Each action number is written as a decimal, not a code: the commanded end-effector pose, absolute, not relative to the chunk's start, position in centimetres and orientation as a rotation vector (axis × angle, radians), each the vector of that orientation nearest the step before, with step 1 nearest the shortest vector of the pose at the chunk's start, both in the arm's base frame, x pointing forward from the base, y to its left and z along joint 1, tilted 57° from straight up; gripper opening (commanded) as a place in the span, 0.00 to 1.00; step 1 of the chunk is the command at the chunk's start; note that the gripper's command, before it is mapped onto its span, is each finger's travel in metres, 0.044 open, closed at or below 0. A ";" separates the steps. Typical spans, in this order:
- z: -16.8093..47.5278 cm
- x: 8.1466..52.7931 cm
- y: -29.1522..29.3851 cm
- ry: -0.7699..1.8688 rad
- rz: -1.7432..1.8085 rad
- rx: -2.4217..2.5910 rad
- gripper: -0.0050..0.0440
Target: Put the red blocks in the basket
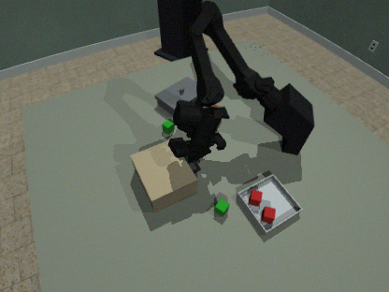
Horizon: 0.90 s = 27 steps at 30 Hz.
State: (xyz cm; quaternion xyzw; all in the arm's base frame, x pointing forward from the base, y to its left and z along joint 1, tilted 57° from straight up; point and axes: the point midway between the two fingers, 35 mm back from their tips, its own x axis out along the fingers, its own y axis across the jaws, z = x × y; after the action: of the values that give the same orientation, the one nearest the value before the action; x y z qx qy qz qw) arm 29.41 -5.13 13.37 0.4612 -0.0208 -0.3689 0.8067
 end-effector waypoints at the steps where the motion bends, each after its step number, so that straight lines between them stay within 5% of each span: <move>1: 12.8 28.8 -5.2 -0.040 -0.789 0.986 0.10; 18: 11.5 27.1 -5.4 -0.040 -0.789 0.986 0.10; 27: 11.1 26.5 -5.4 0.135 -1.108 1.006 0.10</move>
State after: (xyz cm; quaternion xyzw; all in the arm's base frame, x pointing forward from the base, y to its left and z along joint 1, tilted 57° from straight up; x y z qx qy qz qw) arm 29.48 -5.13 13.50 0.5185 -0.0241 -0.4276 0.7401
